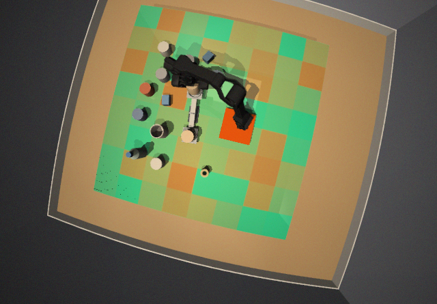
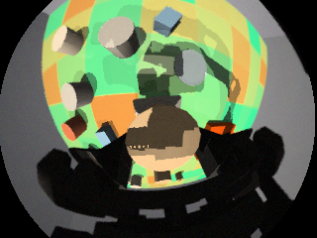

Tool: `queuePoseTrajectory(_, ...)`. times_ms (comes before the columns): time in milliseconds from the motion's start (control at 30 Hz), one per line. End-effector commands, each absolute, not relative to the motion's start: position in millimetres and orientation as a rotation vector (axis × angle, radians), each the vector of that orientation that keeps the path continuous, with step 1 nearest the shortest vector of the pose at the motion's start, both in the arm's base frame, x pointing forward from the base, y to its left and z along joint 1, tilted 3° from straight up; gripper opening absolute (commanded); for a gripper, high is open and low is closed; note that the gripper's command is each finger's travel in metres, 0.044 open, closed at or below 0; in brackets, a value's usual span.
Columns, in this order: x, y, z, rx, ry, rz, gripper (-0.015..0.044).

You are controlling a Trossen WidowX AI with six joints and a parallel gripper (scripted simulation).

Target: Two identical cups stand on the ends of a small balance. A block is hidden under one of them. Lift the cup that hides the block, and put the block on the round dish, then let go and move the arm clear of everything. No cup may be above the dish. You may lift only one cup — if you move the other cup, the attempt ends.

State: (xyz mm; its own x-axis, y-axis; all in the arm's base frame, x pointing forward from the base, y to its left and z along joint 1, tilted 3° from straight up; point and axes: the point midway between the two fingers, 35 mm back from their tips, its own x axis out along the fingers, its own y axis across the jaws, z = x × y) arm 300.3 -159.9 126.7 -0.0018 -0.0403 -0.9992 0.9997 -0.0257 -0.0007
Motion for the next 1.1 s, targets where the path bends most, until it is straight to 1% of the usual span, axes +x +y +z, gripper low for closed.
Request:
queuePoseTrajectory(0, 303.8, -164.5, 140.0, 1.195, 1.125, -1.245, 0.0)
queuePoseTrajectory(1067, 298.4, -159.4, 181.3, 1.195, 1.126, -1.245, 0.0)
